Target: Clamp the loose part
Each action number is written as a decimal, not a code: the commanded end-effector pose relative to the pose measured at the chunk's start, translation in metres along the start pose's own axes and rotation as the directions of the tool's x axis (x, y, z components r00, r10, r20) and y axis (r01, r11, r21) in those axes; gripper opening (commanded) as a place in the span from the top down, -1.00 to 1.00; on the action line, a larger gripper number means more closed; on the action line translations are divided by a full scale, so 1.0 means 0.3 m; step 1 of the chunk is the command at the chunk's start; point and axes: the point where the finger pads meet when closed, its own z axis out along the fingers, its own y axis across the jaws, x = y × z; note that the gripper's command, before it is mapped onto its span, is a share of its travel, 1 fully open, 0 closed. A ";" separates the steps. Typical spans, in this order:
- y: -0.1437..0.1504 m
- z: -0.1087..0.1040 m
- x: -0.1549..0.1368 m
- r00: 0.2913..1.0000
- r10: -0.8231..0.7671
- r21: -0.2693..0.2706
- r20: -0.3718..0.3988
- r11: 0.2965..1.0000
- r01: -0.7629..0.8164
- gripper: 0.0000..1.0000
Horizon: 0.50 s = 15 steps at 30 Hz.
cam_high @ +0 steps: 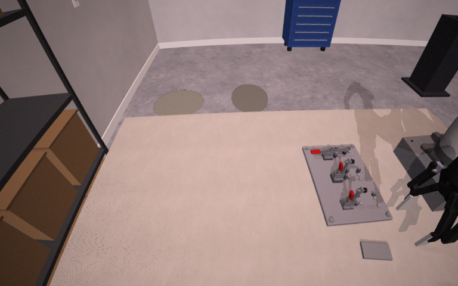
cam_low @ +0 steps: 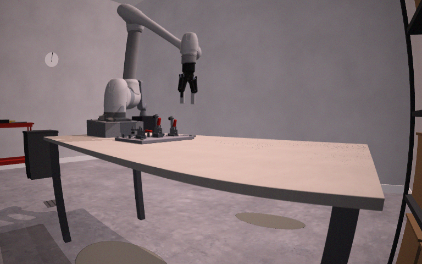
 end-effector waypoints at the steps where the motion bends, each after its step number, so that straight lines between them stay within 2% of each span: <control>1: 0.000 0.000 0.000 1.000 0.000 0.000 0.000 1.000 0.000 -0.25; 7: 0.000 0.000 0.000 1.000 0.015 0.000 0.000 1.000 -0.015 -0.25; 15: 0.000 0.000 0.000 0.985 0.170 0.000 0.000 0.985 -0.170 -0.25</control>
